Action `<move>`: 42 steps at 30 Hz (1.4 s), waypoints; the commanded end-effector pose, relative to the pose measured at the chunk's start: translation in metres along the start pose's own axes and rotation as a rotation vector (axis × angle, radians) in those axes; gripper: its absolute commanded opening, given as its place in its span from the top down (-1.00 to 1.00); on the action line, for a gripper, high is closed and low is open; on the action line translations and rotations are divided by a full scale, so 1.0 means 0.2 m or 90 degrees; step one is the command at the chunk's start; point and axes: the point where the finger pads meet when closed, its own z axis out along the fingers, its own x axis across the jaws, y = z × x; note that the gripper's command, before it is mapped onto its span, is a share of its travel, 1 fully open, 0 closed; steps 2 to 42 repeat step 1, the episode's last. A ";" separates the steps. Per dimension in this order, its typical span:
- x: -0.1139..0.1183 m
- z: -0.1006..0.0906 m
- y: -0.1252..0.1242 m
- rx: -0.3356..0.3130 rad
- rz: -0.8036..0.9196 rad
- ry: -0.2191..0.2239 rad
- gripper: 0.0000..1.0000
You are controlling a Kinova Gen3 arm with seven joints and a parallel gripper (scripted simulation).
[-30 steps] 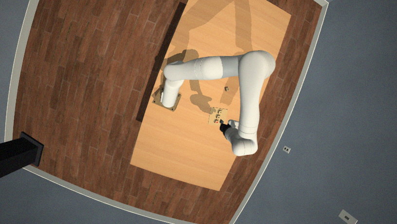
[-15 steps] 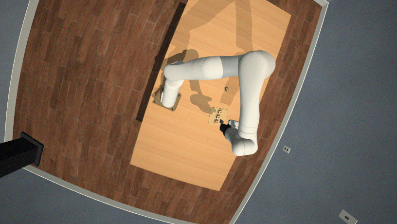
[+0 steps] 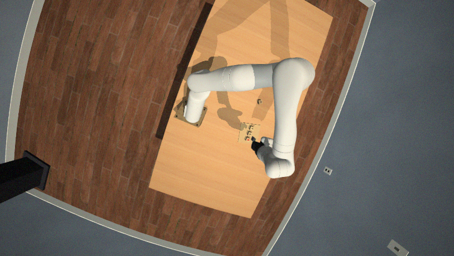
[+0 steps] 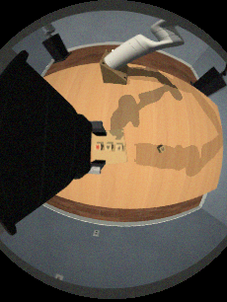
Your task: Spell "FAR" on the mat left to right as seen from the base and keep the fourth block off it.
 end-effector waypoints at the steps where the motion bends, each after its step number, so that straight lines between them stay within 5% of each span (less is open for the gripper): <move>1: -0.01 -0.02 0.00 -0.001 0.003 -0.001 -1.00; 42: -0.01 -0.02 0.00 -0.001 0.003 -0.001 -1.00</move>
